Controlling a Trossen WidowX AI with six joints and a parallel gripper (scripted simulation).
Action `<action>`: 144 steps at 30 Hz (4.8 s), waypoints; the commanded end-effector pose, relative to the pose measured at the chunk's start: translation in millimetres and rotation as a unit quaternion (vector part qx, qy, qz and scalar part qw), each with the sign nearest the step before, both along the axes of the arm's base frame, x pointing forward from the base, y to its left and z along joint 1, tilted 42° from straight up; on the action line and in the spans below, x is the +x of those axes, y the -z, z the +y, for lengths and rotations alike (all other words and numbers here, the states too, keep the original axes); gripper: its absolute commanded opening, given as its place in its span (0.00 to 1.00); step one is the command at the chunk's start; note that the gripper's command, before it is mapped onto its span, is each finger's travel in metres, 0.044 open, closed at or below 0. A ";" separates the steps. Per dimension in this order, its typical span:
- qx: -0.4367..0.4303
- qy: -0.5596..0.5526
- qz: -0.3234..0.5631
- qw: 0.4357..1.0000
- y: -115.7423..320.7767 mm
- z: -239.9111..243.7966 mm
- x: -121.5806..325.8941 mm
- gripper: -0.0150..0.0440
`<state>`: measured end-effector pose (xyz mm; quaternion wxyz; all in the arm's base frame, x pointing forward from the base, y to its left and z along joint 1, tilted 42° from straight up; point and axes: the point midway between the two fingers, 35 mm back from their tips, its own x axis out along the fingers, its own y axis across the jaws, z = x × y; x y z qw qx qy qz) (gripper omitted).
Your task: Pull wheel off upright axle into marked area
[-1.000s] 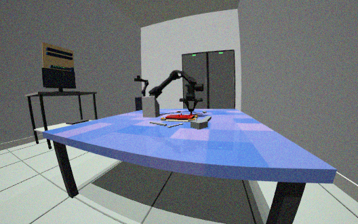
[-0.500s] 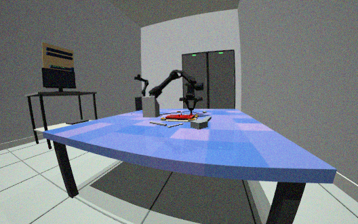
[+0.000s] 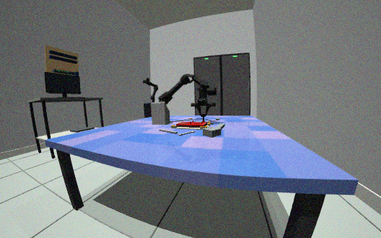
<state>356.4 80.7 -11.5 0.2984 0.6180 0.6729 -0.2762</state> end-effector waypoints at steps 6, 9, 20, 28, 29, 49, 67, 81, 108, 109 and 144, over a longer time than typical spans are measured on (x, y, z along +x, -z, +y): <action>-0.001 0.001 -0.002 1.000 -3.0 -3.4 1.2 0.25; -0.001 0.001 -0.003 1.000 -3.7 -4.1 1.2 0.25; -0.002 0.001 -0.002 1.000 -31.0 -29.1 -3.2 0.25; 0.000 0.002 0.004 1.000 -39.3 -12.9 -12.3 0.25; 0.000 0.002 0.003 1.000 -42.3 -10.2 -14.0 0.25; 0.001 0.001 0.000 1.000 -96.1 38.7 -57.5 0.25; 0.000 0.001 -0.001 1.000 -66.5 70.9 -61.2 0.25; 0.003 0.001 0.000 1.000 -22.3 112.4 -67.9 0.25; -0.004 0.003 0.002 1.000 -72.9 23.5 -112.0 1.00; -0.003 0.002 0.002 1.000 -74.8 14.7 -123.7 1.00; 0.000 0.001 0.002 1.000 -77.3 3.6 -141.7 1.00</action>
